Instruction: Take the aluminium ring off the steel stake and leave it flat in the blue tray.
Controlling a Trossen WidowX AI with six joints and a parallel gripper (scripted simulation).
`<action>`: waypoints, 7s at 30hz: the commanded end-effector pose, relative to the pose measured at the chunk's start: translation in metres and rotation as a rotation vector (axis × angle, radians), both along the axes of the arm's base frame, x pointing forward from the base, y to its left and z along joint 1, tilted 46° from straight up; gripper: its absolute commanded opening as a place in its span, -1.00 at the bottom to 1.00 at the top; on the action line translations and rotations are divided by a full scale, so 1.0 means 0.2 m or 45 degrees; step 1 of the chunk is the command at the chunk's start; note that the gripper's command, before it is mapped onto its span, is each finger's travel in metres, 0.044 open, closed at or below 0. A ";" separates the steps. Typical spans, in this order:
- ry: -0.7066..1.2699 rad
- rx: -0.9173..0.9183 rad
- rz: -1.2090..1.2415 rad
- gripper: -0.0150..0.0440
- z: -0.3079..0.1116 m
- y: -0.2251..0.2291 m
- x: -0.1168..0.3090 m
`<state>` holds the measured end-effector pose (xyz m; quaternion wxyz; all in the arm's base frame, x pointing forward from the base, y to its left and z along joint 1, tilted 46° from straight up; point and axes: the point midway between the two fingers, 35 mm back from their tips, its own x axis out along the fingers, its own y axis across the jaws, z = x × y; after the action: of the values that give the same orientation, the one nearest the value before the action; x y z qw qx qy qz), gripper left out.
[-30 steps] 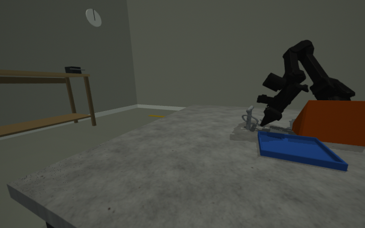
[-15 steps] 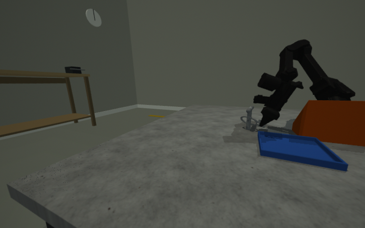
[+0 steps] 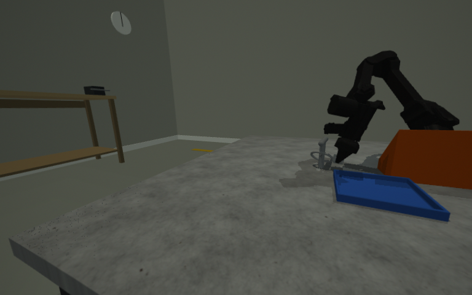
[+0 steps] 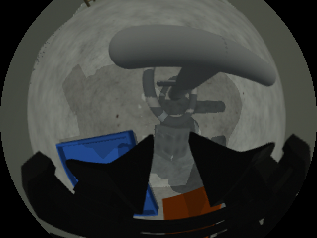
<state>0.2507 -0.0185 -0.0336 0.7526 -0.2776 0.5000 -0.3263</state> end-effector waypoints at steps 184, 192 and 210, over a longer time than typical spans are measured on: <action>0.102 0.080 -0.132 -0.49 0.30 0.11 0.00; 0.096 0.154 -0.117 -0.49 0.32 0.08 -0.01; 0.072 0.235 -0.086 -0.49 0.39 0.02 -0.03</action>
<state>0.2447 -0.0146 0.0407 0.7467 -0.2004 0.5583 -0.3010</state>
